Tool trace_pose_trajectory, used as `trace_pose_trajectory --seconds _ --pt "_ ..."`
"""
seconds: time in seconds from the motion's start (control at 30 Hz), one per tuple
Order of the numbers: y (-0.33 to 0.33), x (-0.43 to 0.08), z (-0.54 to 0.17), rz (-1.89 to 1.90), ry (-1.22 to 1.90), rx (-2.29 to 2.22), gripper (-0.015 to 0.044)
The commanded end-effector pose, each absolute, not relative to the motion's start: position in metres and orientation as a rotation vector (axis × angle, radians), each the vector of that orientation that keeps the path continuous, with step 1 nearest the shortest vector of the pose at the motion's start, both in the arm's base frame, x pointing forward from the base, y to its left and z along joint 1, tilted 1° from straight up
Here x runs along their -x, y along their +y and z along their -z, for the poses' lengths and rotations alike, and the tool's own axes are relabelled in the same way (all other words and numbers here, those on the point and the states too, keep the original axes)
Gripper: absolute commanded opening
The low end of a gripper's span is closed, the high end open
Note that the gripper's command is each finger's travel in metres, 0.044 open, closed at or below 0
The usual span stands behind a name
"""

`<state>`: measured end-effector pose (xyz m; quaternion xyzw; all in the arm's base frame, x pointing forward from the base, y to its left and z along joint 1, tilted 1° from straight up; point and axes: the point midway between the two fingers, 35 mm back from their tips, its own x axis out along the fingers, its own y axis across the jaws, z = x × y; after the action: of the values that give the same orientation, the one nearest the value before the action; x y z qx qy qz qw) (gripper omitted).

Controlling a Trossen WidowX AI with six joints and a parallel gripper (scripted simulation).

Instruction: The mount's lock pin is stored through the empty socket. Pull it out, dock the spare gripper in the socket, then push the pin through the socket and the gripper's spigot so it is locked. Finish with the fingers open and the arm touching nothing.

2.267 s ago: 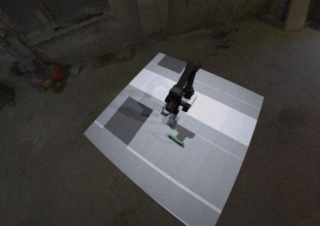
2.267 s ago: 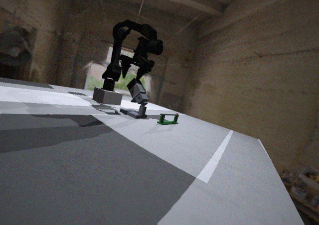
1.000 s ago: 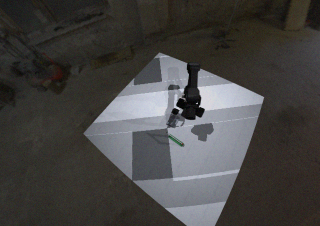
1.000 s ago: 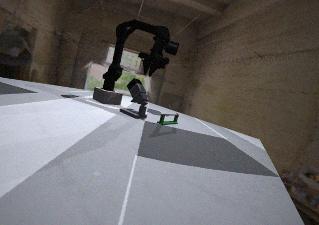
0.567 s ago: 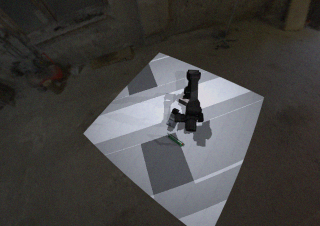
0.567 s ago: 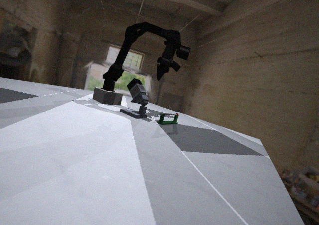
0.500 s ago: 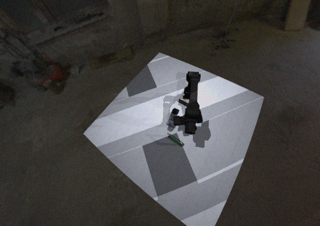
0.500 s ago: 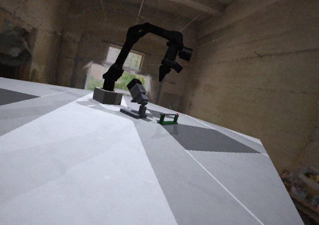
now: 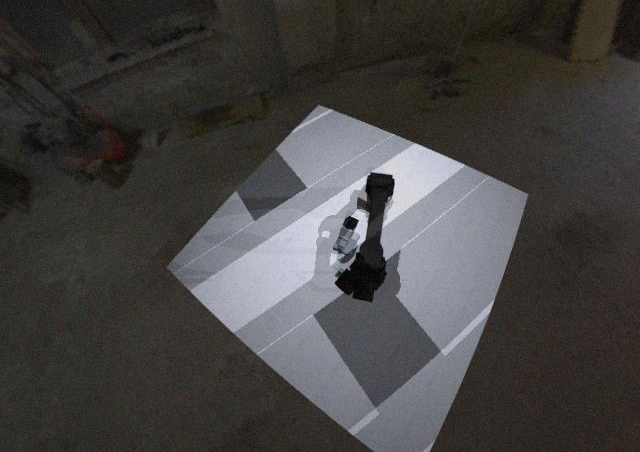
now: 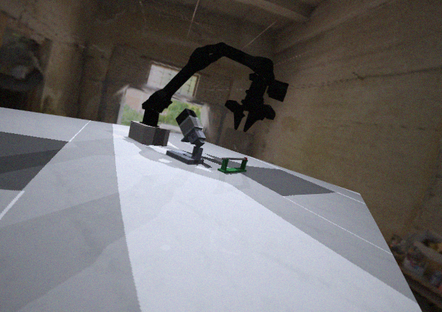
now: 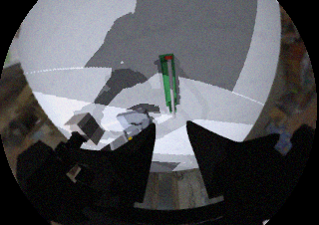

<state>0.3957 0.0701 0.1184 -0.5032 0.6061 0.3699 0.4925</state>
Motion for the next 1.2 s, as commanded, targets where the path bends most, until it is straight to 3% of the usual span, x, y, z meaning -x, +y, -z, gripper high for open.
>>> trace_pose_trajectory --seconds 0.0,0.6,1.17 --pt "0.068 -0.402 -0.116 -0.932 1.457 1.276 0.0180" --pt "0.066 -0.409 -0.041 -0.931 1.457 1.276 0.0180" --pt "0.066 -0.411 -0.018 -0.931 1.457 1.276 0.0180"
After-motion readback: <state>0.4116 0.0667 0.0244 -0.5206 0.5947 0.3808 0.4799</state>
